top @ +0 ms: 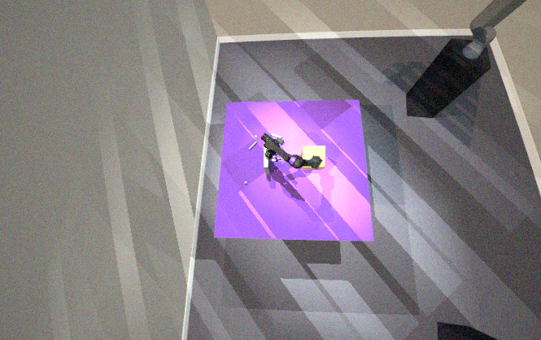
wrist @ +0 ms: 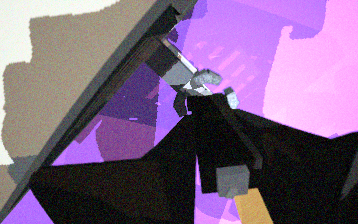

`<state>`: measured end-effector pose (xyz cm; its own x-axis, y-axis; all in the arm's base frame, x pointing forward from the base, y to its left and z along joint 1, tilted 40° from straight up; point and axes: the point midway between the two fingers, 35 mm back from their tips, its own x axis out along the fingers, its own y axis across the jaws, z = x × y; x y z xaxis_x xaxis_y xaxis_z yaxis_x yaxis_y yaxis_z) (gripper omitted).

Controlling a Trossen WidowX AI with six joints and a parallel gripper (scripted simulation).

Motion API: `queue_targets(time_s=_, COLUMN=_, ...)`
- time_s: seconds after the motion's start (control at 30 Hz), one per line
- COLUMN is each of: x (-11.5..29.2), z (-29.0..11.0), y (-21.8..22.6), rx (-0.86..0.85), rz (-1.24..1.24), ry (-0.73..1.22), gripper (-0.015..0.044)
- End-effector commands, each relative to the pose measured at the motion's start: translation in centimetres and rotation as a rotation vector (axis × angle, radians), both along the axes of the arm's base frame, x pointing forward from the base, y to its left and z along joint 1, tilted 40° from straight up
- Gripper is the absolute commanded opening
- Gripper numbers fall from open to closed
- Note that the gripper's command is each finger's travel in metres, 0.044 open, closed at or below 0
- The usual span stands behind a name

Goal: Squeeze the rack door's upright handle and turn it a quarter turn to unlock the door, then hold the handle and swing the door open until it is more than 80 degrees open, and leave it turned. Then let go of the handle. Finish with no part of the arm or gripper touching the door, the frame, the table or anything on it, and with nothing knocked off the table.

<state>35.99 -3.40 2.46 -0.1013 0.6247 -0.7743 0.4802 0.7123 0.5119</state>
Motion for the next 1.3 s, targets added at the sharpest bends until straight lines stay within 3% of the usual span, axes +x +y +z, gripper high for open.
queue_targets(time_s=0.0, x=-0.10, z=-0.01, y=0.09, rx=-0.018, rz=-0.151, ry=0.126, gripper=0.0011)
queue_targets(time_s=0.7, x=-0.10, z=-0.01, y=0.09, rx=-0.124, rz=-0.945, ry=0.768, gripper=0.0011)
queue_targets(time_s=1.0, x=-0.10, z=-0.01, y=0.09, rx=-0.127, rz=-0.970, ry=0.788, gripper=0.0011)
queue_targets(time_s=1.27, x=-0.10, z=-0.01, y=0.09, rx=-0.127, rz=-0.970, ry=0.788, gripper=0.0221)
